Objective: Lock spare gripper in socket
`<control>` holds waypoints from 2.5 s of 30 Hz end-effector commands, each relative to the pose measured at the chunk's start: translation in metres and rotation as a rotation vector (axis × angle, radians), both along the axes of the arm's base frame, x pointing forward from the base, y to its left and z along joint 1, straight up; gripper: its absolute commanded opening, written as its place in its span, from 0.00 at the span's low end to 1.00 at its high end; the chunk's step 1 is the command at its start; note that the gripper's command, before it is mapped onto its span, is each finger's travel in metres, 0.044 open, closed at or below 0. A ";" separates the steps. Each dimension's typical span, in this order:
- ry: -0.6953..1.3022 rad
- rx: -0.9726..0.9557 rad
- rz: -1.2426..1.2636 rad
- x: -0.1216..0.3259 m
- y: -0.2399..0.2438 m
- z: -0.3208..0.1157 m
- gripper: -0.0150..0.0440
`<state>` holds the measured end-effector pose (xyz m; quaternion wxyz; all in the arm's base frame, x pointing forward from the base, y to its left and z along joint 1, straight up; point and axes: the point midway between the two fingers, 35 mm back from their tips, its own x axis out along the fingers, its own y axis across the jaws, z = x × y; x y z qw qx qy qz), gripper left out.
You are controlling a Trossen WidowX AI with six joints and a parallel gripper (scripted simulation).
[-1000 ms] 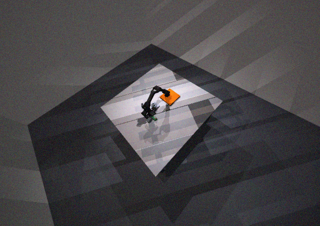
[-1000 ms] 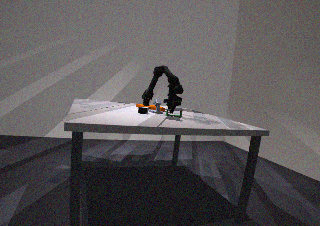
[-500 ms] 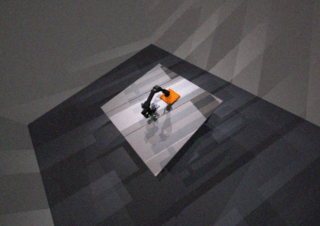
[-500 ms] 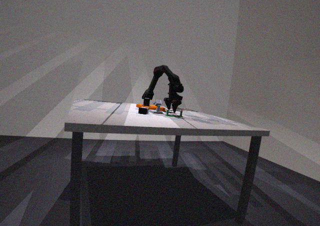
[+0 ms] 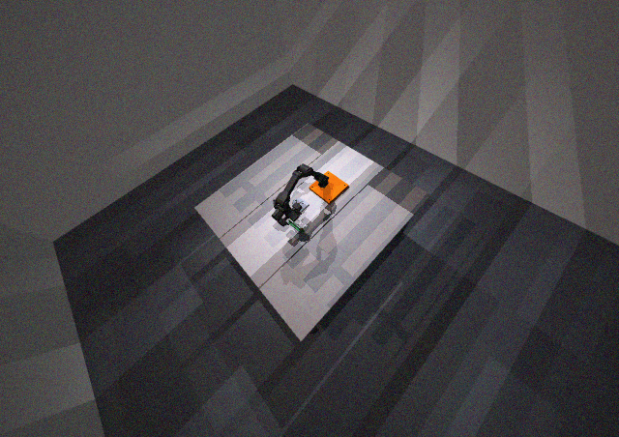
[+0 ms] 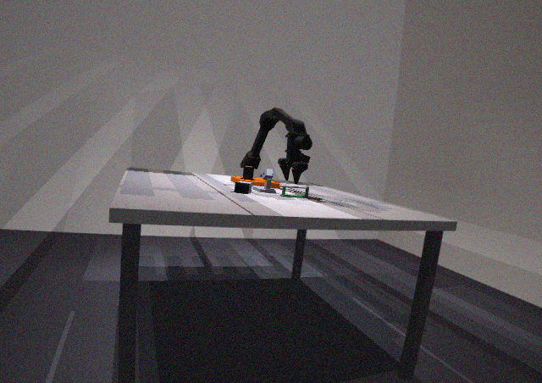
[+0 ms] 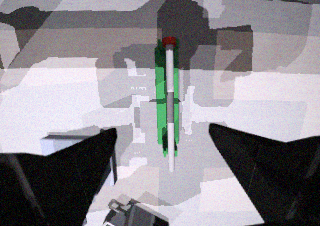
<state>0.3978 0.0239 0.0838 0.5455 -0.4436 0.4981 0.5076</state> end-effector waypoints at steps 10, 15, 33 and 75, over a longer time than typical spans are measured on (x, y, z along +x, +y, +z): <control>0.008 0.000 0.000 -0.002 0.000 0.032 1.00; 0.012 0.000 0.000 -0.003 0.000 0.044 1.00; -0.028 0.005 -0.027 -0.007 -0.001 0.101 1.00; 0.088 -0.050 -2.203 -0.066 -0.208 0.038 1.00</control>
